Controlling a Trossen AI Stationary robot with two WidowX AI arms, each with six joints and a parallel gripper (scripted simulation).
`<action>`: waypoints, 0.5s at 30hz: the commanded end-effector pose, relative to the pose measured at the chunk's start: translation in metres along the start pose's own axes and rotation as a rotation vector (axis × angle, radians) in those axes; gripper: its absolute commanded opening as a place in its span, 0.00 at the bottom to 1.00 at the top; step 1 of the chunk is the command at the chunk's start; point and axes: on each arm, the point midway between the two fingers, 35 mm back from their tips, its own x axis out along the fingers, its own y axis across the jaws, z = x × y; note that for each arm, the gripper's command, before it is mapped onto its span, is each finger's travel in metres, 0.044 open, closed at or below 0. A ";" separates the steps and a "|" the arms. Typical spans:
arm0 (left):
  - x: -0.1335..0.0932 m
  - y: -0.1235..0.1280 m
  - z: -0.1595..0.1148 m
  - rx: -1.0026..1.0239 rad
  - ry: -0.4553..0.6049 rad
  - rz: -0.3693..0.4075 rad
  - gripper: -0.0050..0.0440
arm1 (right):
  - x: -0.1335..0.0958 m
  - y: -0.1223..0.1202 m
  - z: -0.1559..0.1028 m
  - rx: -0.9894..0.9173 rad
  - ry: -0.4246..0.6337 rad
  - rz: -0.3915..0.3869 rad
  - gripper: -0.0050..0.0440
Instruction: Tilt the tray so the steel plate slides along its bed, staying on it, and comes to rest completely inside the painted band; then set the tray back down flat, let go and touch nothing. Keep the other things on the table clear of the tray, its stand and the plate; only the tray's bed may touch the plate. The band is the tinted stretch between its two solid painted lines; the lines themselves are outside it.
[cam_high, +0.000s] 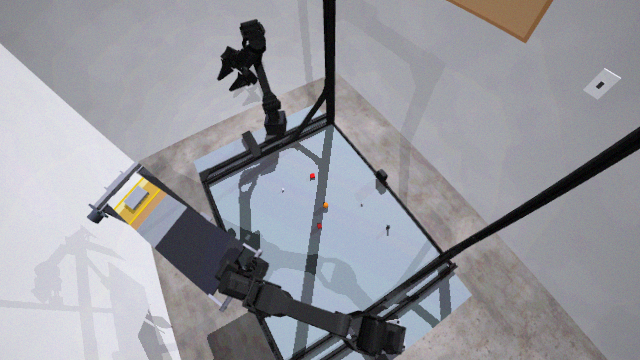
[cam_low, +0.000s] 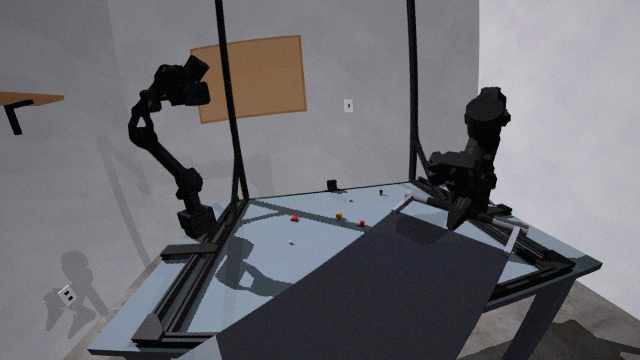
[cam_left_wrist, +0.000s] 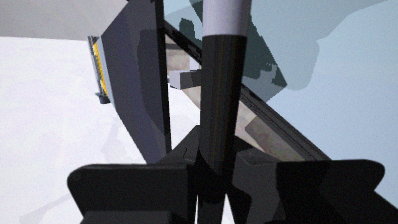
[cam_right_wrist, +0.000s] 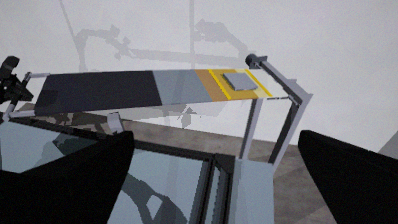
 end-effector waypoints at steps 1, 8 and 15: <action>0.002 -0.008 0.000 0.001 0.003 -0.008 0.10 | 0.000 0.000 0.000 0.001 -0.002 0.000 1.00; 0.009 -0.018 -0.001 0.001 0.003 -0.024 0.10 | 0.000 0.000 0.000 0.001 -0.002 0.000 1.00; 0.019 -0.030 -0.001 0.001 0.003 -0.043 0.10 | 0.000 0.000 0.000 0.001 -0.002 0.000 1.00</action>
